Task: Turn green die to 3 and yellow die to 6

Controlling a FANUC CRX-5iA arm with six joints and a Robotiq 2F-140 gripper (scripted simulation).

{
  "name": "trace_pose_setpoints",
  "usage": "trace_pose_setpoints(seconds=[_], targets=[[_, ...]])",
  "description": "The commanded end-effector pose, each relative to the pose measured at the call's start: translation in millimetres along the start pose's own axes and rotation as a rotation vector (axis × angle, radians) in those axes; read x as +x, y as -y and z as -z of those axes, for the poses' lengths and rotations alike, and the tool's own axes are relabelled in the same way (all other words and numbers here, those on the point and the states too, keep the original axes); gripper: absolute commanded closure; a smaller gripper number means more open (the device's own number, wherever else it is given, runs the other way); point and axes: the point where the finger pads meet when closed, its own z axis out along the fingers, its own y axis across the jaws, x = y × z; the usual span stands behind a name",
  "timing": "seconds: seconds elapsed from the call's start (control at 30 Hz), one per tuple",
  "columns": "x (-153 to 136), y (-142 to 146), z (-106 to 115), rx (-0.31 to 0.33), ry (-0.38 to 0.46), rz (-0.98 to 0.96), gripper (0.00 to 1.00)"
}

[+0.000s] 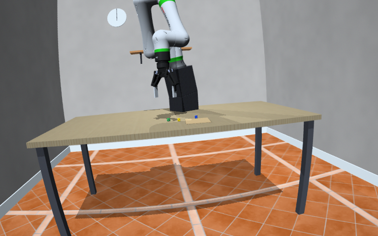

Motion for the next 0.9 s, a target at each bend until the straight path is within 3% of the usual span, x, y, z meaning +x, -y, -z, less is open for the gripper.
trace_pose_setpoints(seconds=[0.0,0.23,0.6,0.87], targets=[[0.2,0.1,0.0,0.0,0.0,0.0,0.0],[0.3,0.2,-12.5,0.001,0.0,0.0,0.0],[1.1,0.8,-90.5,0.0,0.0,0.0,0.0],[1.2,0.9,-99.2,0.001,0.0,0.0,0.0]])
